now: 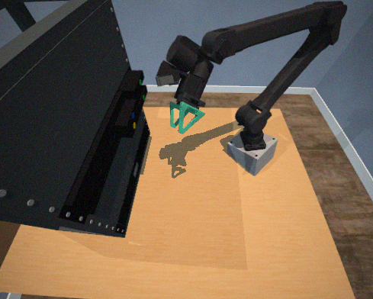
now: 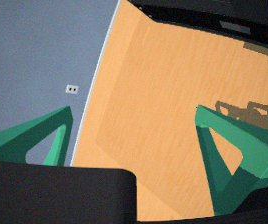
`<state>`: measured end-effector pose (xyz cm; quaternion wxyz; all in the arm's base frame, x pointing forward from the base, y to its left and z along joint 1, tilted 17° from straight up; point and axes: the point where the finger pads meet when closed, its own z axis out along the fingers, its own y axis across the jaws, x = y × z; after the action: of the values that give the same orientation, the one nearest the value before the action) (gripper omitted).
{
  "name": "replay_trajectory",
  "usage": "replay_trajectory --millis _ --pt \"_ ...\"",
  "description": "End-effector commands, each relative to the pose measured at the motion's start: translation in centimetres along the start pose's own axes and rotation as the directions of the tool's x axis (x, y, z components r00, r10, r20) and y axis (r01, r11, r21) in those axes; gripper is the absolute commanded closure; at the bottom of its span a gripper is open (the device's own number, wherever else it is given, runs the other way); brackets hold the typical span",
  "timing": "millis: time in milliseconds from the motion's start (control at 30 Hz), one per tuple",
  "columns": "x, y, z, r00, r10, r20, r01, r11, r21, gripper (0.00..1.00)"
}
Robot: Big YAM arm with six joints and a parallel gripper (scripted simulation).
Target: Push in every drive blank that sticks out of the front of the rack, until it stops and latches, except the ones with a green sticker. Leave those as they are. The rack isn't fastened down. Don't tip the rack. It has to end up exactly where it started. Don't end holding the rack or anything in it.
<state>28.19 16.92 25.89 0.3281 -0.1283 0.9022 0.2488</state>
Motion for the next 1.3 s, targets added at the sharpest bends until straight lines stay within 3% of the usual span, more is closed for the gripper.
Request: replay_trajectory --millis 0,533,567,1267 --pt "-0.3 0.2 -0.2 1.000 -0.003 0.008 0.003 1.000 -0.002 0.00" --pt "-0.3 0.2 -0.2 1.000 -0.003 0.008 0.003 1.000 -0.002 0.00" --pt "-1.7 0.7 -0.9 0.999 -0.012 0.036 0.012 1.000 -0.009 0.00" --pt "-1.0 0.3 -0.6 0.999 0.004 0.041 -0.003 1.000 -0.009 0.00"
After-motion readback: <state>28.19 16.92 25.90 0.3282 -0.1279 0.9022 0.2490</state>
